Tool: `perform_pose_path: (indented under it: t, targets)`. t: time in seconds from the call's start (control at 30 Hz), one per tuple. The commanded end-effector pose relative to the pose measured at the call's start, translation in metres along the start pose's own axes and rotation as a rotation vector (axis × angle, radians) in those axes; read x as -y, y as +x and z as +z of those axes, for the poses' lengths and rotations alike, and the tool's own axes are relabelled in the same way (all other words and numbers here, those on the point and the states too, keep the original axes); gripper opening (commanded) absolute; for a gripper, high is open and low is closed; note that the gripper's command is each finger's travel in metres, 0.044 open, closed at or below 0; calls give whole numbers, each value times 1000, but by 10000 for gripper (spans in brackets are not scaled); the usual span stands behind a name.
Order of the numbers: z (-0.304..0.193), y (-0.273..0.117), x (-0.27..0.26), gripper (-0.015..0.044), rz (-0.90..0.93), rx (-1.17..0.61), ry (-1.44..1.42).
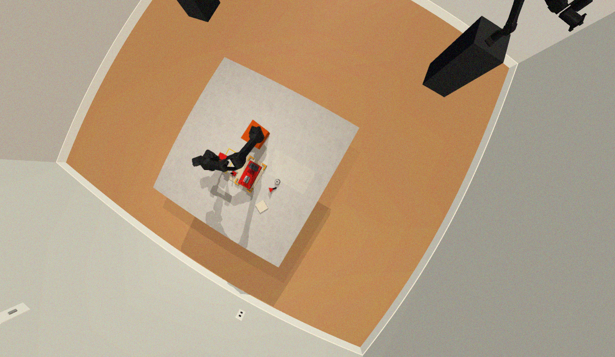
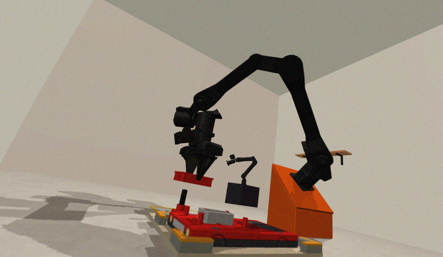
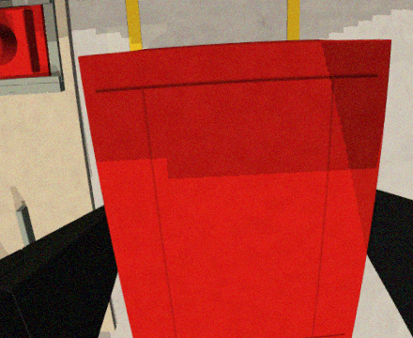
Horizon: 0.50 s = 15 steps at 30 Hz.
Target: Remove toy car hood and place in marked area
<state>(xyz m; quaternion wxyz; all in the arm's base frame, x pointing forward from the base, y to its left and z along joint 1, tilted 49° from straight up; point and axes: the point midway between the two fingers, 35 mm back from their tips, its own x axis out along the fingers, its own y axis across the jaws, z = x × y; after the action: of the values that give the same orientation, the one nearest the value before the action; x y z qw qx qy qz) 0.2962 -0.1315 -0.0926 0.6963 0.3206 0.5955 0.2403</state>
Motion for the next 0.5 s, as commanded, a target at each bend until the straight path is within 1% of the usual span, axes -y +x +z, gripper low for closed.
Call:
perform_pose_path:
  t: [0.0,0.47]
  targets:
    - [-2,7,0,0,7,-2,11]
    - [-2,20,0,0,7,-1,11]
